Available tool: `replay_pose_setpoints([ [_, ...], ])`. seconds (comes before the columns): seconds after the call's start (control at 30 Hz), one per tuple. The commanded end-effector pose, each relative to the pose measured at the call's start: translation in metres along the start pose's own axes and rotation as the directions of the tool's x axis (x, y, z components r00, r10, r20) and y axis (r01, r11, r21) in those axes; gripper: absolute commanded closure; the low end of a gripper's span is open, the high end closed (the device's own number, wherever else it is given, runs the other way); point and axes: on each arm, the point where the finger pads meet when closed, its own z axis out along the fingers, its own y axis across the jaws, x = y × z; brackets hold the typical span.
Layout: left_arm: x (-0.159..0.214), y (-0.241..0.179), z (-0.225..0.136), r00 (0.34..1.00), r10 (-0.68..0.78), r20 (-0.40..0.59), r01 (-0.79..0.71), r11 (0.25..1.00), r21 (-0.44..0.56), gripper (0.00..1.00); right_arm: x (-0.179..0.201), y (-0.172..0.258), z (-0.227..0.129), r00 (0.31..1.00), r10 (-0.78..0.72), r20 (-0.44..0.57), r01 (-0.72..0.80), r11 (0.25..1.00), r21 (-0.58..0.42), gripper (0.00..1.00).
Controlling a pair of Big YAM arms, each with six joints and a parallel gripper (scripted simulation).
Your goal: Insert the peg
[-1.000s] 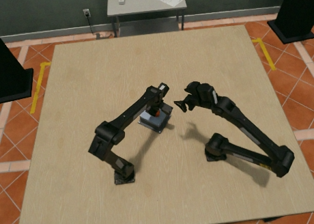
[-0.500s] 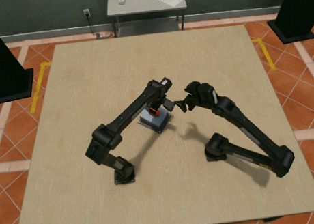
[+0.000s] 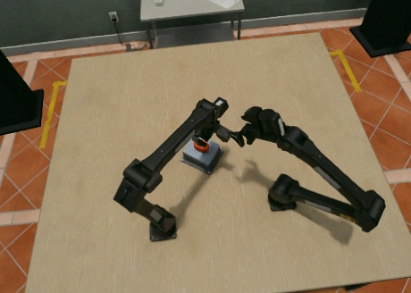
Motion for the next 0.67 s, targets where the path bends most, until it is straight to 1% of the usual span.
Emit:
replay_pose_setpoints([
  [0.0,-0.0003,0.012,-0.0092,1.0,-0.007,0.001,0.007,1.0,-0.02,0.0,-0.0128,-0.0005,-0.0048,1.0,0.001,0.018,-0.001,1.0,0.002,0.0],
  [0.17,0.0017,0.0106,-0.0156,1.0,-0.011,0.003,0.012,0.999,-0.036,0.0,-0.0128,-0.0005,-0.0048,1.0,0.001,0.018,-0.001,1.0,0.002,0.0],
  [0.63,0.0017,0.0106,-0.0156,1.0,-0.011,0.003,0.012,0.999,-0.036,0.0,-0.0128,-0.0005,-0.0048,1.0,0.001,0.018,-0.001,1.0,0.002,0.0],
])
